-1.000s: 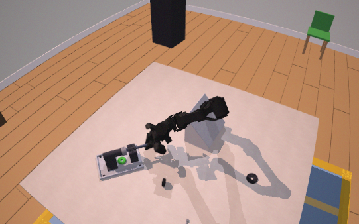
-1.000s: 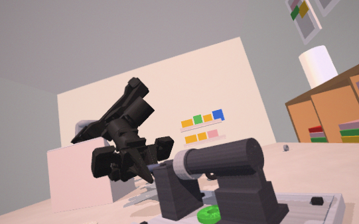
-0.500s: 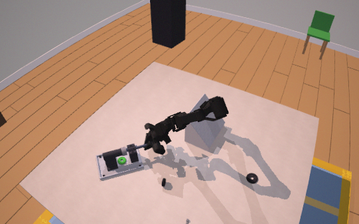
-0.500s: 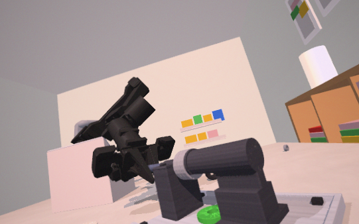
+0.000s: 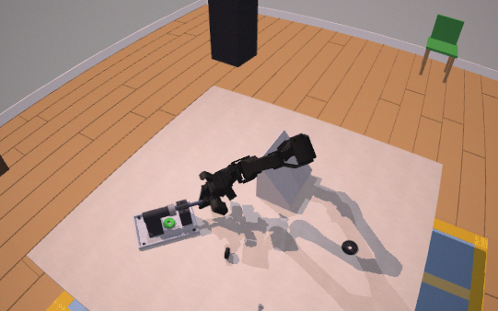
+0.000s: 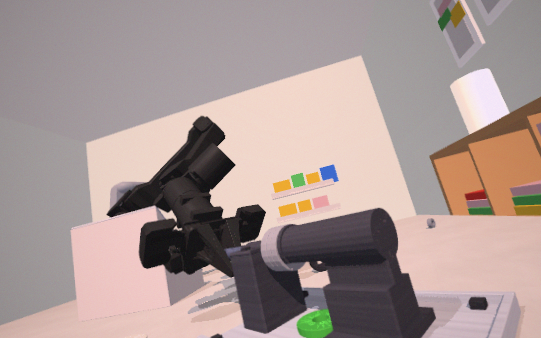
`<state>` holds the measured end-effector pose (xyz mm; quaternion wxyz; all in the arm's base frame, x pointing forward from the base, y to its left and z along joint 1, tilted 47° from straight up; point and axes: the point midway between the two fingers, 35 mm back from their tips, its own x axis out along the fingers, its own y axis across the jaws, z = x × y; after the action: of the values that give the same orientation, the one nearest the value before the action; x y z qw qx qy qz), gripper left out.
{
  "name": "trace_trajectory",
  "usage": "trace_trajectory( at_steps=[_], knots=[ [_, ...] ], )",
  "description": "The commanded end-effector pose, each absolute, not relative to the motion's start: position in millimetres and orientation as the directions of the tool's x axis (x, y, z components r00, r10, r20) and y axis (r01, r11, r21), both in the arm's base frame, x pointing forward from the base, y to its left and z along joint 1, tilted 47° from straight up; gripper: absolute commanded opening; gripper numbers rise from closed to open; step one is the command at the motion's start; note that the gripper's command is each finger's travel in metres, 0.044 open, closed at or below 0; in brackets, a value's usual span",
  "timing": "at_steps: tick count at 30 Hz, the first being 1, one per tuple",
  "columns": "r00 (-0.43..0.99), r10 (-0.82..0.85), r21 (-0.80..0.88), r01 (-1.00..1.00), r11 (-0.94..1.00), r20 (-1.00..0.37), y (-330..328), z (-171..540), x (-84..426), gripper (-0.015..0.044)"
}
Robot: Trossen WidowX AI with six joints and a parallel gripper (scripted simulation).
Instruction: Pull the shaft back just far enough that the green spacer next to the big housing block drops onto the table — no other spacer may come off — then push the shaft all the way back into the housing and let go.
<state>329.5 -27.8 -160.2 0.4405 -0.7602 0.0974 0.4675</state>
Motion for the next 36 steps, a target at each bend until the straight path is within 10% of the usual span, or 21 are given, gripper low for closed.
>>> trace_trajectory(
  at_steps=[1, 36],
  knots=[
    [0.542, 0.264, -0.577, -0.559, -0.596, -0.798, -28.5, -162.0, 330.4, 0.0],
    [0.543, 0.263, -0.577, -0.558, -0.596, -0.798, -32.2, -166.4, 339.2, 0.0]
  ],
)
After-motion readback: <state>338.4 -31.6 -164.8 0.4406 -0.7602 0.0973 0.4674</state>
